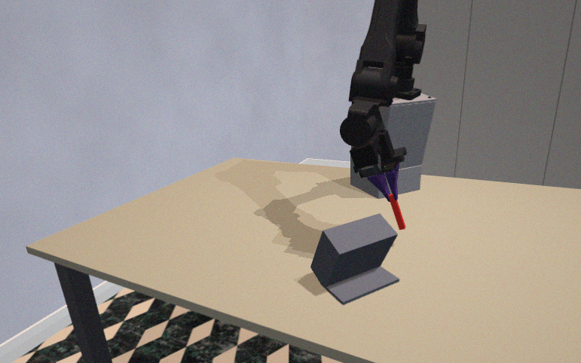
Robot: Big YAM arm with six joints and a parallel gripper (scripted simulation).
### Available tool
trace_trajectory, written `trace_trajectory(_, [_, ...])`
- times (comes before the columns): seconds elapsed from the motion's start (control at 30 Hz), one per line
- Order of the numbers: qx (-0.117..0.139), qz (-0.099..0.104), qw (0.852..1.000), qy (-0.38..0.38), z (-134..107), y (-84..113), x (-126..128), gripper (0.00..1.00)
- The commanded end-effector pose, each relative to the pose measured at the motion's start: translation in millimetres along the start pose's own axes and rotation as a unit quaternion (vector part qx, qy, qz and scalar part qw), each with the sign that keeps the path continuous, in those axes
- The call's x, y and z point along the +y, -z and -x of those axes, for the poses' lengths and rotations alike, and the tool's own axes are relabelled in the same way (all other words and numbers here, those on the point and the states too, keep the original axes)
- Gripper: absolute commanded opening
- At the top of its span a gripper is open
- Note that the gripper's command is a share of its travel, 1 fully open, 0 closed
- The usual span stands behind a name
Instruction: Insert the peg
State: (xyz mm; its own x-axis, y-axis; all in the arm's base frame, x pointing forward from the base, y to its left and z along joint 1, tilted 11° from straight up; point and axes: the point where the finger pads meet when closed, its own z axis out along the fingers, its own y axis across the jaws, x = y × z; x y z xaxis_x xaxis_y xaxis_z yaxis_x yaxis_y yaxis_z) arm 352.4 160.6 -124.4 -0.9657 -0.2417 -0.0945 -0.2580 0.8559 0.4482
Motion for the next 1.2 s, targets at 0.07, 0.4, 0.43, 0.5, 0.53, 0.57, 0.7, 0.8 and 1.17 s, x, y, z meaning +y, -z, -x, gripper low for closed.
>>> trace_trajectory(0.07, [-0.019, 0.013, 1.0, -0.019, 16.5, 1.1, -12.0, 0.0])
trace_trajectory(0.4, [-0.033, 0.047, 0.997, -0.052, 22.1, 3.6, -28.6, 0.0])
trace_trajectory(0.43, [-0.035, 0.05, 0.997, -0.055, 22.6, 3.9, -30.3, 0.0])
trace_trajectory(0.5, [-0.035, 0.05, 0.997, -0.055, 22.6, 3.9, -30.3, 0.0])
trace_trajectory(0.53, [-0.036, 0.053, 0.996, -0.056, 23.1, 4.2, -32.0, 0.0])
trace_trajectory(0.57, [-0.038, 0.057, 0.996, -0.06, 23.6, 4.5, -33.7, 0.0])
trace_trajectory(0.7, [-0.044, 0.07, 0.994, -0.075, 25.5, 5.9, -40.6, 0.0])
trace_trajectory(0.8, [-0.049, 0.08, 0.992, -0.084, 26.9, 7.1, -45.8, 0.0])
trace_trajectory(1.17, [-0.065, 0.111, 0.985, -0.112, 30.4, 11.1, -61.8, 0.0])
